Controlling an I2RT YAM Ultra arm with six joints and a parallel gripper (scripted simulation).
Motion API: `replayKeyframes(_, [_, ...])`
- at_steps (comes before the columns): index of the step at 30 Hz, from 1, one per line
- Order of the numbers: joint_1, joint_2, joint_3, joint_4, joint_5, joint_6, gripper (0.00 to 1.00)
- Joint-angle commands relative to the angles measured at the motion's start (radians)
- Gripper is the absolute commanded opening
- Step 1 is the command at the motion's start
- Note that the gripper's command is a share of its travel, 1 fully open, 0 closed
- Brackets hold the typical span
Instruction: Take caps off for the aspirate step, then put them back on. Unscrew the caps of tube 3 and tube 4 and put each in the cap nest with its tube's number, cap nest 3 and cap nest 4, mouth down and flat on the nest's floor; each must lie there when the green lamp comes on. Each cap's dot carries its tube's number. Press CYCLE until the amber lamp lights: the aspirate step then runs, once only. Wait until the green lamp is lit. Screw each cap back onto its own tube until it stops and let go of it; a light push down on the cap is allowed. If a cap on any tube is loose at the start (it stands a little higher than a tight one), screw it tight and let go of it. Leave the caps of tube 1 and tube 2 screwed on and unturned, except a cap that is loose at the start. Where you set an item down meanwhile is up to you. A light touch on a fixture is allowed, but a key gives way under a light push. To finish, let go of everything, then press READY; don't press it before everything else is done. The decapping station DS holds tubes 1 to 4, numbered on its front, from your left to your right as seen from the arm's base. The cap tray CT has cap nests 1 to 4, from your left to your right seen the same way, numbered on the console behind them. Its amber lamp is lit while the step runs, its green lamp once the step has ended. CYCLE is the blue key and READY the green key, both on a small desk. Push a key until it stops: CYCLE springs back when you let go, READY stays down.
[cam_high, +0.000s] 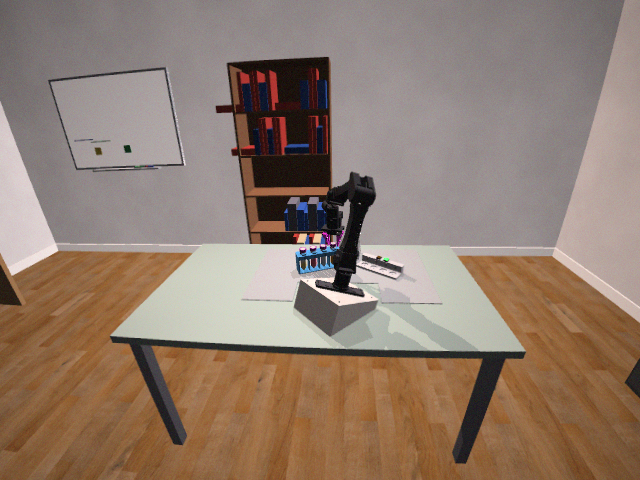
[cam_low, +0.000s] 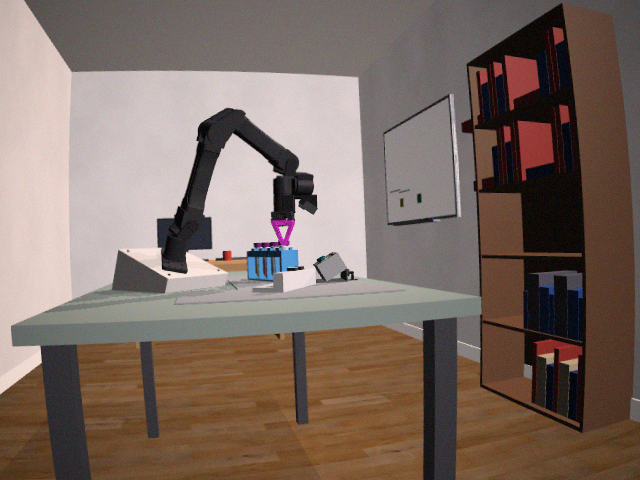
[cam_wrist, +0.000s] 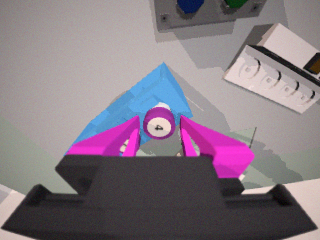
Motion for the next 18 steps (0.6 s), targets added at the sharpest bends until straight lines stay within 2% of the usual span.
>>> replayKeyframes(1, [0.009, -0.008, 0.011, 0.0, 0.003, -0.205, 0.49])
replayKeyframes(4, [0.009, -0.007, 0.011, 0.0, 0.003, -0.324, 0.49])
replayKeyframes(6, [0.009, -0.007, 0.011, 0.0, 0.003, -0.324, 0.49])
replayKeyframes(18, [0.011, -0.007, 0.011, 0.0, 0.003, -0.802, 0.49])
